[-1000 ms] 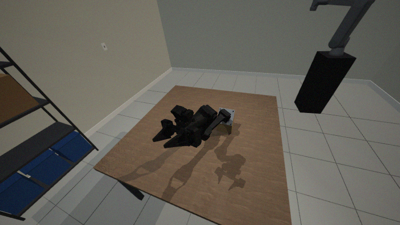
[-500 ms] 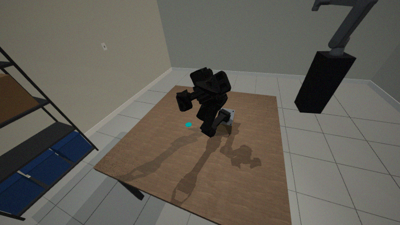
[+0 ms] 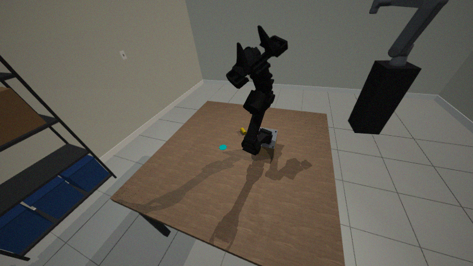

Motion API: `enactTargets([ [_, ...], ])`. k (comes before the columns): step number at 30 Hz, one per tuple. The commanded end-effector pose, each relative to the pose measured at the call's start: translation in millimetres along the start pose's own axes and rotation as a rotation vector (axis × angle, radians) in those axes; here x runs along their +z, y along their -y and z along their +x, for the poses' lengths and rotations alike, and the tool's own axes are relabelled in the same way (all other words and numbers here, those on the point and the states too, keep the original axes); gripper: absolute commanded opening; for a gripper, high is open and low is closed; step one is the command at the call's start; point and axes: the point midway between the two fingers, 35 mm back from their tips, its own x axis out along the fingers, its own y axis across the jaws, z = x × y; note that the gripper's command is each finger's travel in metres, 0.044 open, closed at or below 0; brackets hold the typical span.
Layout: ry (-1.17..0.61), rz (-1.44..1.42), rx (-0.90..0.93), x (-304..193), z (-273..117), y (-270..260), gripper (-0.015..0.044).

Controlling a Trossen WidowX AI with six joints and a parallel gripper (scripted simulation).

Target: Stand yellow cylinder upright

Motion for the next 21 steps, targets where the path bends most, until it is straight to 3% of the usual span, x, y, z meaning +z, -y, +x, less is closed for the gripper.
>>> enactTargets([
  [1, 0.071, 0.108, 0.086, 29.8, -2.7, -34.2, 0.0309],
  [11, 0.242, 0.410, 0.339, 118.8, -24.8, -112.0, 0.0309],
  [21, 0.393, 0.696, 0.617, 216.0, -70.9, -167.3, 0.0309],
])
